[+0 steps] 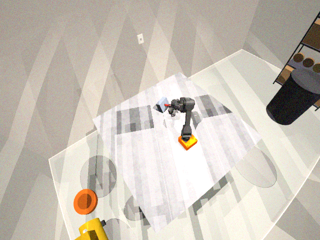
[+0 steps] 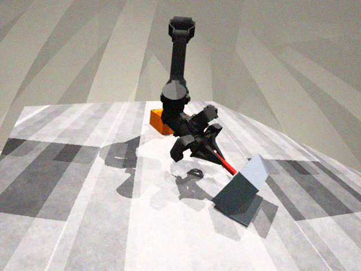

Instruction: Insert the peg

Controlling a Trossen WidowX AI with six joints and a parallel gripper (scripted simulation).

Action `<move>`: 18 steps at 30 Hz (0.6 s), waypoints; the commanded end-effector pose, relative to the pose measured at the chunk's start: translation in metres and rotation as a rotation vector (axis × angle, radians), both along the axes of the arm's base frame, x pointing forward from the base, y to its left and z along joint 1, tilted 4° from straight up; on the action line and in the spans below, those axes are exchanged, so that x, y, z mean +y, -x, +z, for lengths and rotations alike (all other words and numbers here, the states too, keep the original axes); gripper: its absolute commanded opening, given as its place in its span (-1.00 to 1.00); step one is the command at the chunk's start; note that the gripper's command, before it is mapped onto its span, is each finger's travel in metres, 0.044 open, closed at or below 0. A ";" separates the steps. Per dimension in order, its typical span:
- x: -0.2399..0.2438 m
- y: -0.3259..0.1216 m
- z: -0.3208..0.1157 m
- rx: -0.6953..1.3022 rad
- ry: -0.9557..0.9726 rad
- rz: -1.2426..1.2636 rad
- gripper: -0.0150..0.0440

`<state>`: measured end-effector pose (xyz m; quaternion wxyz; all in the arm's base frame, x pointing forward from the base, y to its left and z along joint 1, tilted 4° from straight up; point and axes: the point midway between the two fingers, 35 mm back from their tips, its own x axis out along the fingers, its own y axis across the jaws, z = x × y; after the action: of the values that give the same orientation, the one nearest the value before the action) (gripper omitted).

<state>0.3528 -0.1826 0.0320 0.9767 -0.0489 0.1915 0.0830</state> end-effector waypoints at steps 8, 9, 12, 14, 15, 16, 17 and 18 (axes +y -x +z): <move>-0.001 -0.006 -0.003 0.001 0.000 -0.006 -0.49; -0.001 -0.007 -0.003 0.001 -0.001 -0.006 -0.49; -0.001 -0.008 -0.004 0.000 -0.001 -0.006 -0.49; 0.000 -0.009 -0.005 0.000 -0.001 -0.006 -0.49; 0.000 -0.010 -0.005 0.000 -0.001 -0.006 -0.49; 0.000 -0.010 -0.005 0.000 -0.001 -0.006 -0.49; 0.000 -0.011 -0.005 0.000 -0.001 -0.006 -0.49; 0.000 -0.011 -0.006 0.000 -0.001 -0.006 -0.49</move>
<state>0.3620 -0.1819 0.0280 0.9769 -0.0495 0.1906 0.0828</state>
